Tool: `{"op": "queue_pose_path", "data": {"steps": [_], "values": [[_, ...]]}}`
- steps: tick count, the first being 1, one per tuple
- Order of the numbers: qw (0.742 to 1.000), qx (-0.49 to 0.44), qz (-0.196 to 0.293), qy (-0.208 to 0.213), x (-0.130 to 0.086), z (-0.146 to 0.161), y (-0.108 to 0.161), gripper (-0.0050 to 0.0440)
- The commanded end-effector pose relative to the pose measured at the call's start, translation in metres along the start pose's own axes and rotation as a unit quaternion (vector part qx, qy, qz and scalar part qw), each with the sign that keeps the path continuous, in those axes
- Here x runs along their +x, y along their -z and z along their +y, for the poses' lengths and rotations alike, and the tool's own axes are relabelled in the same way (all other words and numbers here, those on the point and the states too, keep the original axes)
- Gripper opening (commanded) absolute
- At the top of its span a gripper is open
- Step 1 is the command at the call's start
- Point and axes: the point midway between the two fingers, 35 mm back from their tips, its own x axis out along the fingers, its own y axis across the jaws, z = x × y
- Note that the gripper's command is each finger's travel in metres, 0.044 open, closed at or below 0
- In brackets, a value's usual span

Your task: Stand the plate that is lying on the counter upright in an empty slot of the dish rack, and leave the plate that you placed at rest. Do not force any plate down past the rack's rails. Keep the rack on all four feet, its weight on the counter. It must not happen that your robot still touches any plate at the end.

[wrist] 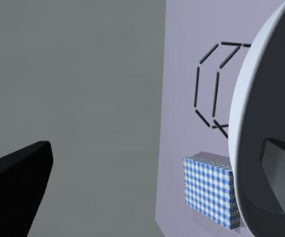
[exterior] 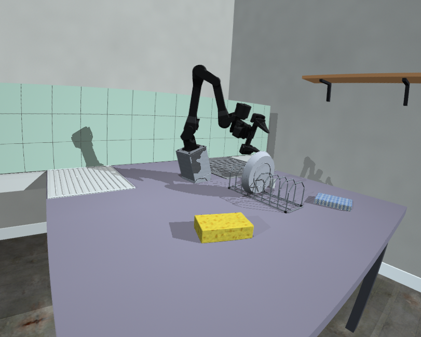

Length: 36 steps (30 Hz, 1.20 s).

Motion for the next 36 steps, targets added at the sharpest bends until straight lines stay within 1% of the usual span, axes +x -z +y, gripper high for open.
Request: {"op": "queue_pose_path", "data": {"steps": [1,16,20,36], "values": [[1.000,0.006,-0.001,-0.003,-0.001,0.007,0.000,0.0440],[1.000,0.006,-0.001,-0.003,-0.005,0.018,0.000,0.0440],[1.000,0.001,0.000,-0.001,-0.005,0.015,0.000,0.0440],[1.000,0.003,0.001,0.006,0.001,0.018,-0.017,0.0440]]}}
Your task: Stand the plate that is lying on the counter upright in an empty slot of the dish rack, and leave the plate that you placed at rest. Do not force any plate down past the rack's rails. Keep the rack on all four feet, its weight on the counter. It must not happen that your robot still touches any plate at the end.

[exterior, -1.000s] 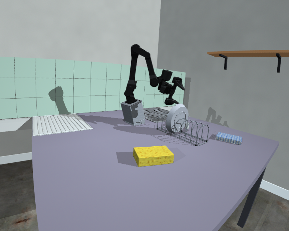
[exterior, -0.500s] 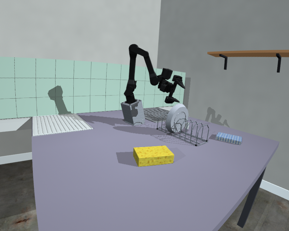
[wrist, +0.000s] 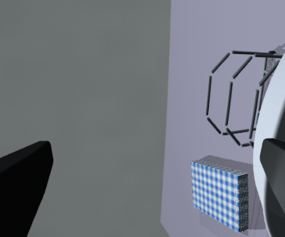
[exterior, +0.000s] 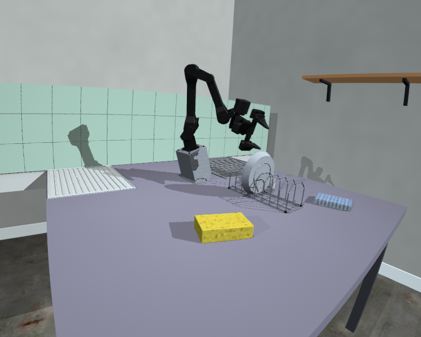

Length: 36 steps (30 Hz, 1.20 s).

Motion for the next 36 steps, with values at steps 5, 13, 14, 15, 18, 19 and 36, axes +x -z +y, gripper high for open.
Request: {"op": "queue_pose_path", "data": {"steps": [5,13,14,15,18,19,36], "values": [[1.000,-0.001,0.001,0.005,0.002,0.001,-0.011,0.0440],[1.000,0.000,0.001,0.007,0.004,0.002,-0.019,0.0440],[1.000,0.000,0.002,0.008,0.005,0.002,-0.020,0.0440],[1.000,0.000,0.002,0.008,0.005,0.002,-0.021,0.0440],[1.000,0.000,0.002,0.009,0.006,0.002,-0.025,0.0440],[1.000,0.000,0.002,0.009,0.006,0.003,-0.026,0.0440],[1.000,0.002,0.003,0.013,0.009,0.004,-0.046,0.0440]]}}
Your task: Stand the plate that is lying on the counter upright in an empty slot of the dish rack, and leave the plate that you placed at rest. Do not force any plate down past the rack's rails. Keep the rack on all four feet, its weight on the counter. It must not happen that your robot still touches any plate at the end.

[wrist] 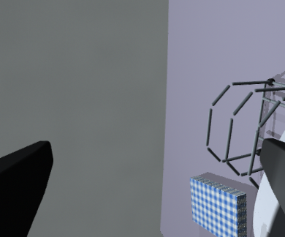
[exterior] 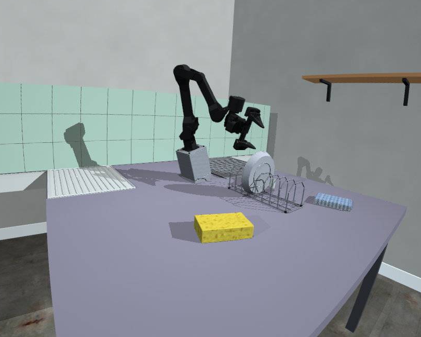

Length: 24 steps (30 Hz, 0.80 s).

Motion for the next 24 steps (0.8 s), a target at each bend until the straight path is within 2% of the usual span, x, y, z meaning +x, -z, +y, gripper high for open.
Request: {"op": "queue_pose_path", "data": {"steps": [1,24], "values": [[1.000,-0.003,0.001,0.003,0.000,-0.002,-0.006,0.0440],[1.000,-0.001,0.002,0.005,0.001,-0.001,-0.034,0.0440]]}}
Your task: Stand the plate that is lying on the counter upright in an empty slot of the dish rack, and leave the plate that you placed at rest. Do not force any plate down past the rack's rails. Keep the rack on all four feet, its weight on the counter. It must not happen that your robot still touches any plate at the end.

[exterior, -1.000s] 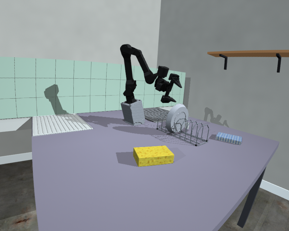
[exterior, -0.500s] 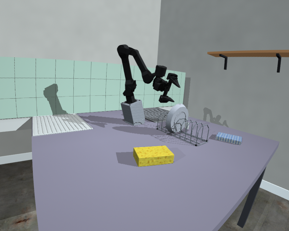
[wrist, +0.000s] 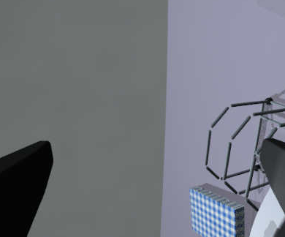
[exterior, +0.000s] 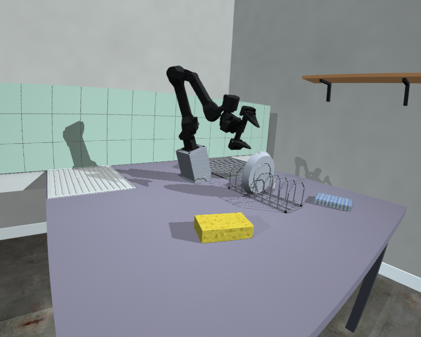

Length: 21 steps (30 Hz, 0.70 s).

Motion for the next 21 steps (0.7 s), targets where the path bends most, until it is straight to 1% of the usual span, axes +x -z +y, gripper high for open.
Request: {"op": "queue_pose_path", "data": {"steps": [1,21], "values": [[1.000,-0.003,0.001,0.003,-0.001,-0.003,-0.006,0.0440],[1.000,-0.002,0.001,0.002,-0.002,-0.003,-0.027,0.0440]]}}
